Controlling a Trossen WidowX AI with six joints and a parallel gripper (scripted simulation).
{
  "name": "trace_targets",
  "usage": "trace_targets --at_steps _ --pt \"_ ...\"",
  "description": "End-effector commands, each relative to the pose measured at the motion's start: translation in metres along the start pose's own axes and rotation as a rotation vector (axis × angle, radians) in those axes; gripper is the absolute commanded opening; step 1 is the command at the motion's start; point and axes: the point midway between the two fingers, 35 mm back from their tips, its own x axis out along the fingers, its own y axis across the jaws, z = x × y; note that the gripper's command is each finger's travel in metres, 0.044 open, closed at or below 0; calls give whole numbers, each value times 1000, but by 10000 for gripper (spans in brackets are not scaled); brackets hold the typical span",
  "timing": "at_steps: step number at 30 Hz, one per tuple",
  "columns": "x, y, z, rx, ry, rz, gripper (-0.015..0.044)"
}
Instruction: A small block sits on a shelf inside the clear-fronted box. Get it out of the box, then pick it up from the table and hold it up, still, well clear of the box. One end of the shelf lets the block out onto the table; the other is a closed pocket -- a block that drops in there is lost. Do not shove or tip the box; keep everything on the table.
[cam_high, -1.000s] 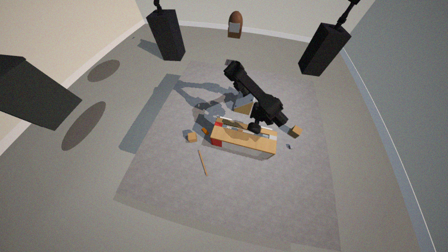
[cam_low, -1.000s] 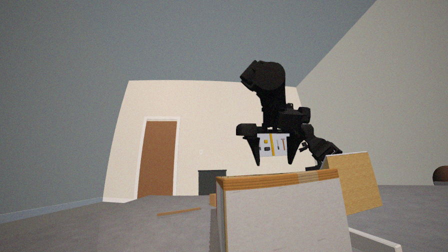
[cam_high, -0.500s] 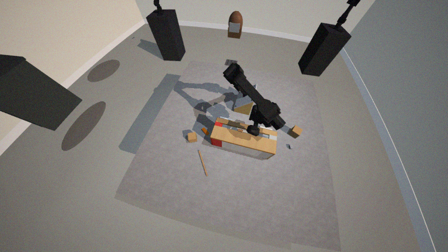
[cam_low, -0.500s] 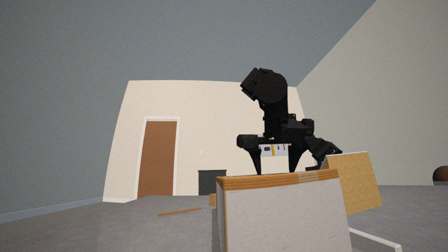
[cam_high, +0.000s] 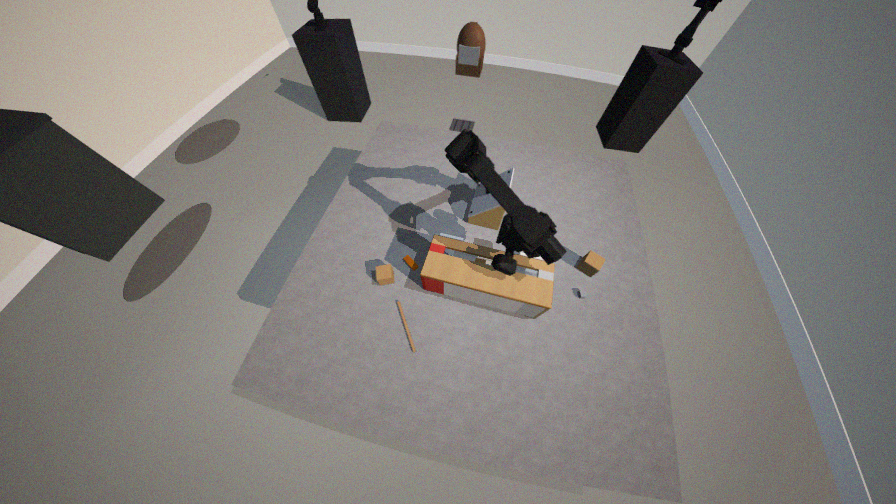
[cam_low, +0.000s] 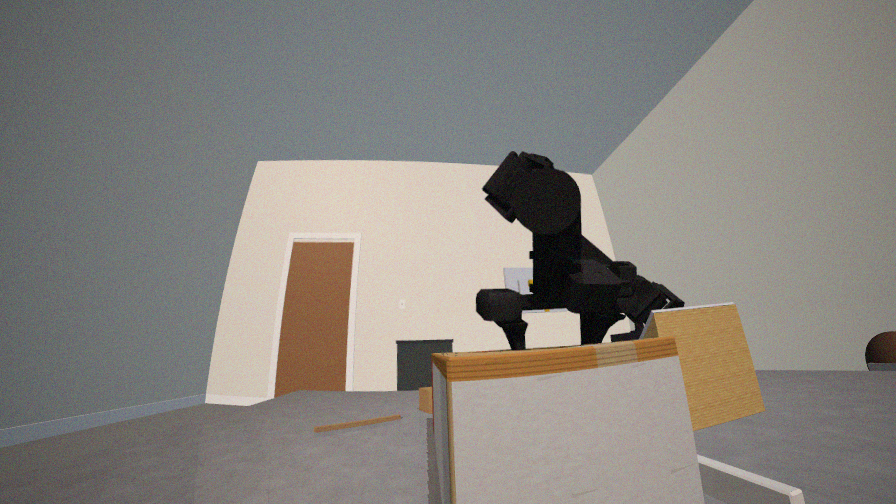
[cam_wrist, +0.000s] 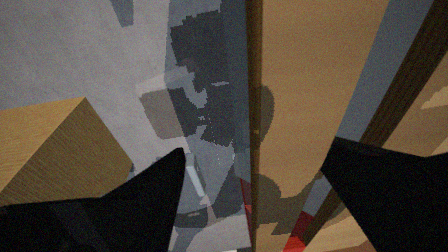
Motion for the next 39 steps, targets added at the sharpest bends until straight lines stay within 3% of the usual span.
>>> trace_targets --at_steps 1,39 --pt "6 1 2 -11 6 -2 400" --pt "30 1 -41 -7 10 5 400"
